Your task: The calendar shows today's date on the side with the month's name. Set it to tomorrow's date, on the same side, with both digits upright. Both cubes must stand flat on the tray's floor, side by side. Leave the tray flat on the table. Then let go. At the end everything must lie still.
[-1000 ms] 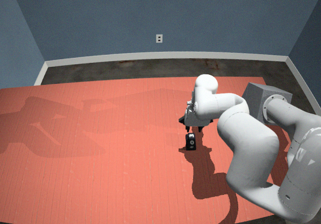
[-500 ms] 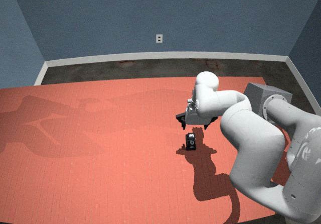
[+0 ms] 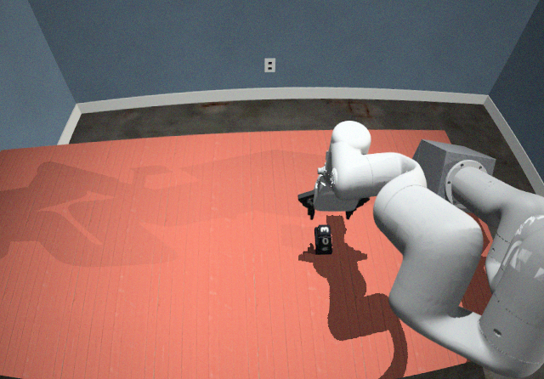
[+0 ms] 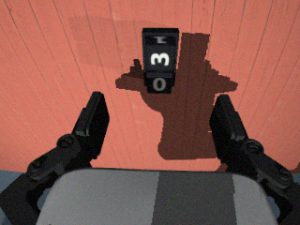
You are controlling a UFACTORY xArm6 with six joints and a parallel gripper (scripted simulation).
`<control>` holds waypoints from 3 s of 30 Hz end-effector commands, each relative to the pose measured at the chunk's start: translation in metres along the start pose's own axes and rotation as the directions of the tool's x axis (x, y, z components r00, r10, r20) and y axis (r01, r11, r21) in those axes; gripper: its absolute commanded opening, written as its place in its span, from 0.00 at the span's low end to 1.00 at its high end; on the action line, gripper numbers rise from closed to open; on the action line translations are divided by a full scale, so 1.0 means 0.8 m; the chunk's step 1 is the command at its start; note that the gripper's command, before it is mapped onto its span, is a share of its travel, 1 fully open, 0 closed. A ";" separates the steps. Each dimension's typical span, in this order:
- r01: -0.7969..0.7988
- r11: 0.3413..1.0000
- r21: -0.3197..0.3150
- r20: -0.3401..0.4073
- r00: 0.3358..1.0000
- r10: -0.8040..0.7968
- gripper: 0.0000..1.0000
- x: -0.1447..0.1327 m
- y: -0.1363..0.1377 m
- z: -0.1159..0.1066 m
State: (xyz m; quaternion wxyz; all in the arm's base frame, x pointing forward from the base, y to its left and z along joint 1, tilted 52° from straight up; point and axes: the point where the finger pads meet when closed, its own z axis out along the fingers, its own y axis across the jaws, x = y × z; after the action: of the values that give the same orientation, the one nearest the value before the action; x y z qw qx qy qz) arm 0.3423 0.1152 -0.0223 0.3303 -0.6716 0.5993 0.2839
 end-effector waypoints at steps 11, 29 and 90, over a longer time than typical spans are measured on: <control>0.001 1.000 0.002 -0.001 1.000 -0.001 1.00 0.000 -0.001 -0.043; 0.001 1.000 0.002 -0.001 1.000 -0.001 1.00 0.000 -0.001 -0.088; 0.001 1.000 0.002 -0.001 1.000 -0.001 1.00 0.000 -0.001 -0.088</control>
State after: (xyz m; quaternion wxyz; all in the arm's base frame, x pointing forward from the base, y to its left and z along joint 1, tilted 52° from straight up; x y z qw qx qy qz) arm 0.3411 0.0608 0.0209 0.3304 -0.6715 0.5994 0.2841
